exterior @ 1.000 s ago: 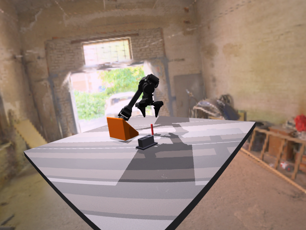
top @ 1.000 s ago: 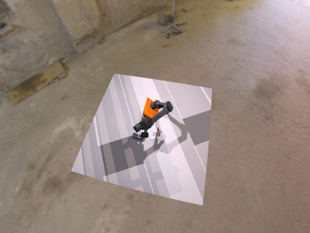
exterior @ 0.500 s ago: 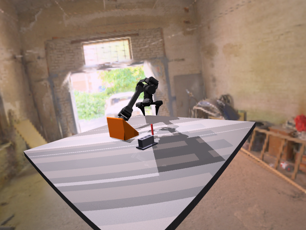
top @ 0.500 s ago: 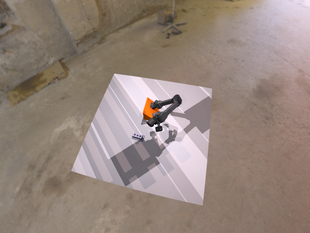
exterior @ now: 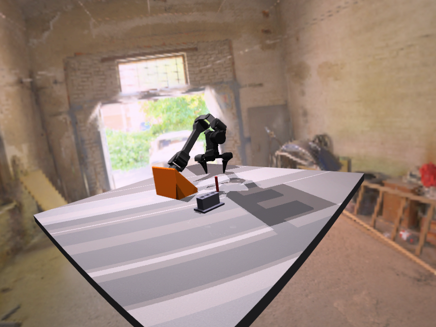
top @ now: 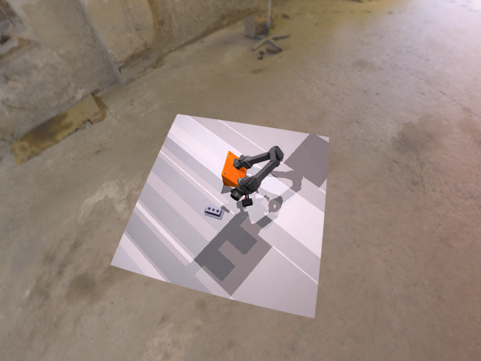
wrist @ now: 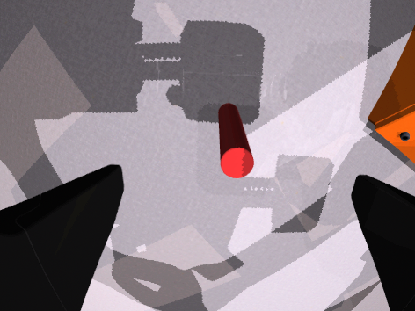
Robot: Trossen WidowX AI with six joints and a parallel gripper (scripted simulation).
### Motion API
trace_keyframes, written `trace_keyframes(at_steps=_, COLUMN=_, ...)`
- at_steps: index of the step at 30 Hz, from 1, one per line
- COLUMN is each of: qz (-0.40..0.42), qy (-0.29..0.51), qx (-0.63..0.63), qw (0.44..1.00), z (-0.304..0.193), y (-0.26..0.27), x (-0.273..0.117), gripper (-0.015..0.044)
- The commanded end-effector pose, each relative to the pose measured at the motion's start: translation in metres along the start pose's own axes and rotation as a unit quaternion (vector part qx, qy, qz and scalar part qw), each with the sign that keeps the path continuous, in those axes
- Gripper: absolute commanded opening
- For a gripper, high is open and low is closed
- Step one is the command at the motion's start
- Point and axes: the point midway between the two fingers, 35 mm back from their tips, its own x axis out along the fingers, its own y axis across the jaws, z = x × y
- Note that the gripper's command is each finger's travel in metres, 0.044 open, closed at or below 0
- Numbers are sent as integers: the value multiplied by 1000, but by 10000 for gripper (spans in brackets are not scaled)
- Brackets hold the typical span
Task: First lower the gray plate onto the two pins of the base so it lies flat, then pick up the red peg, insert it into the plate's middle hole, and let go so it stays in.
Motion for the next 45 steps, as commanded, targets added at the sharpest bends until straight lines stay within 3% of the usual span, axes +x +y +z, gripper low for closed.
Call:
trace_keyframes(at_steps=1, qz=2, qy=2, qx=2, qw=1000, z=-1, y=0, x=6, gripper=440)
trace_keyframes(at_steps=34, qz=3, qy=3, qx=1, qw=1000, z=-2, y=2, x=57, gripper=440)
trace_keyframes(at_steps=45, qz=3, qy=3, qx=1, qw=1000, z=-2, y=2, x=57, gripper=151)
